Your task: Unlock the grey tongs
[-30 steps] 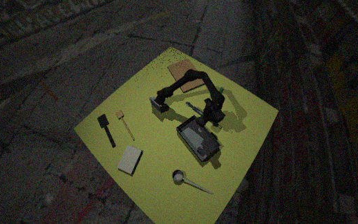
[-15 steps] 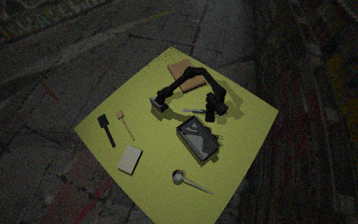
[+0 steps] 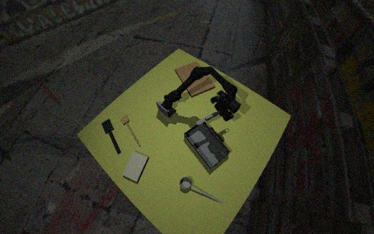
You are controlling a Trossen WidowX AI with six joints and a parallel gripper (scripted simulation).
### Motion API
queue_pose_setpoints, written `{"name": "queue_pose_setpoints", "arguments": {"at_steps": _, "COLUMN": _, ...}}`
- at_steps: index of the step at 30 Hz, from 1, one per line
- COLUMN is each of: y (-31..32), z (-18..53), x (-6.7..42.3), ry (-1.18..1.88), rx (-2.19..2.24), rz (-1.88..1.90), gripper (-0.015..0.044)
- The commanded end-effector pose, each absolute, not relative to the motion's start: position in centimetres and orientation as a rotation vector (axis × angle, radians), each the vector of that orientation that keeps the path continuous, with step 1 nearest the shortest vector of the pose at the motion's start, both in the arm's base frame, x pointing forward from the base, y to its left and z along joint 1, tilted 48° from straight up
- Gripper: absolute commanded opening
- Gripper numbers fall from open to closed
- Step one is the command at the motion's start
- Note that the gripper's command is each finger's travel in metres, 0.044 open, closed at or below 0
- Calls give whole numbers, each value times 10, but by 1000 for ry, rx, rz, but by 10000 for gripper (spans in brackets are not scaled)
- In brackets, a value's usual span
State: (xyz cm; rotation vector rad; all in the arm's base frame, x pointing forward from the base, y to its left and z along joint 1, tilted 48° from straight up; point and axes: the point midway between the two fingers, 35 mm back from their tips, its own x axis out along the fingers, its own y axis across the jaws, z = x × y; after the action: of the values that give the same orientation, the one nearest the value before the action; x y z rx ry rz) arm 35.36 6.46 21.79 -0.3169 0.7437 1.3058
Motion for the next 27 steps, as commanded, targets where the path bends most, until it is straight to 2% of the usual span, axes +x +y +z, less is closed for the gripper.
{"name": "queue_pose_setpoints", "arguments": {"at_steps": 1, "y": 68, "z": 227, "x": 349, "ry": 650, "rx": -419, "rz": 1352, "gripper": -150}}
{"name": "queue_pose_setpoints", "arguments": {"at_steps": 27, "y": 103, "z": 281, "x": 310, "ry": -161, "rx": -1225, "rz": 1592, "gripper": -150}}
